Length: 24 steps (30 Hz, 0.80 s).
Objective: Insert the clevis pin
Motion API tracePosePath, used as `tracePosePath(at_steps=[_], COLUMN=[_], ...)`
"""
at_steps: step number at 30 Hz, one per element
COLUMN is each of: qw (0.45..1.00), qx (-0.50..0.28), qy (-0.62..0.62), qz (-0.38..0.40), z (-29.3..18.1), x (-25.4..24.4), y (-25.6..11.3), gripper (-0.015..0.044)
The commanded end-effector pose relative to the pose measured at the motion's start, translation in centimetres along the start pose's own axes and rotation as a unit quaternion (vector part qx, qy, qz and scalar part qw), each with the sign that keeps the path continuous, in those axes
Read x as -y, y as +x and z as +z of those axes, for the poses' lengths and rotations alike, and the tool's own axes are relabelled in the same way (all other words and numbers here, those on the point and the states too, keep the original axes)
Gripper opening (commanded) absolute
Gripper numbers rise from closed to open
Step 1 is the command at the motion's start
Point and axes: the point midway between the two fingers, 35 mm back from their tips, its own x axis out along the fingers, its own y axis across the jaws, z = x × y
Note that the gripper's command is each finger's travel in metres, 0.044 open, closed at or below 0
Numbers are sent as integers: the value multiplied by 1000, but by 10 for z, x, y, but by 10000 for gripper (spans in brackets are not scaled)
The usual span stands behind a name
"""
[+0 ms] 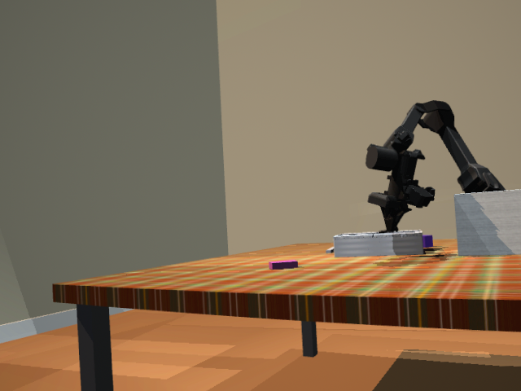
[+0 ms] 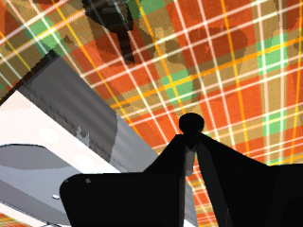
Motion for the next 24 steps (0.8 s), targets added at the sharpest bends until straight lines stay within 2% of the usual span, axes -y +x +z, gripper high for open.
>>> tracePosePath(at_steps=[1, 12, 24], qw=[998, 968, 896], qx=[16, 69, 113], qy=[65, 240, 423], qz=[0, 28, 71], z=[-19, -63, -99], x=[-8, -52, -118], y=[-4, -3, -4], gripper=[0, 0, 0])
